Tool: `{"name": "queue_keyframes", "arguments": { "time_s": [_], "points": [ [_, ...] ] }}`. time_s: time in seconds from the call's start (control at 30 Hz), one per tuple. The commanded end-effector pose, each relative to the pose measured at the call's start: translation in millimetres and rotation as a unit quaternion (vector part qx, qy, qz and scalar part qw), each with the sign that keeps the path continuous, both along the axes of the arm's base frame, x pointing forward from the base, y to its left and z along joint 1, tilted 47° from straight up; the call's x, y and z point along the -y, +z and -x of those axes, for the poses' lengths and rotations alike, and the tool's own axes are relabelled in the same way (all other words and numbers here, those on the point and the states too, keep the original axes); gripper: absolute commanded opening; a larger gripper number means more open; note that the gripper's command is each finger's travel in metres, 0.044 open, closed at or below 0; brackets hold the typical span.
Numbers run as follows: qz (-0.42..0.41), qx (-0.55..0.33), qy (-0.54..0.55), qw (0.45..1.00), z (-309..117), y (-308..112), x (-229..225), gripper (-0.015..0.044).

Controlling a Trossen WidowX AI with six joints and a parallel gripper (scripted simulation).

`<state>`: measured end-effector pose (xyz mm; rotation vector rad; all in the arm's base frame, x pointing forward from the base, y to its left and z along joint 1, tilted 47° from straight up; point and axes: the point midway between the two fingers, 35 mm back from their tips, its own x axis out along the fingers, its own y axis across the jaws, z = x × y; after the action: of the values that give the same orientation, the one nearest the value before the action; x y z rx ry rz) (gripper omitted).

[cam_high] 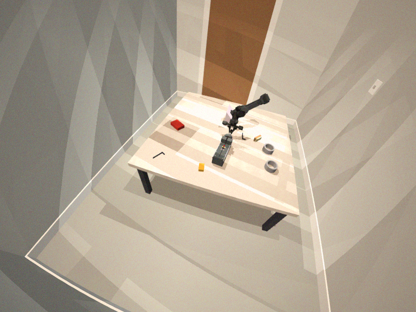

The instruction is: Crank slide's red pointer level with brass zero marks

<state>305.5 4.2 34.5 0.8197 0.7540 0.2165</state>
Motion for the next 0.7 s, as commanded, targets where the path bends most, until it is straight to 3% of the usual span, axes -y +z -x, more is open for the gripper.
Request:
{"name": "queue_keyframes", "arguments": {
  "time_s": [0.0,0.67],
  "points": [
    [0.004,-0.007,-0.011,1.0,1.4,-6.0,7.0,0.0],
    [0.004,-0.007,-0.011,1.0,2.2,-14.9,10.6,0.0]
  ]
}}
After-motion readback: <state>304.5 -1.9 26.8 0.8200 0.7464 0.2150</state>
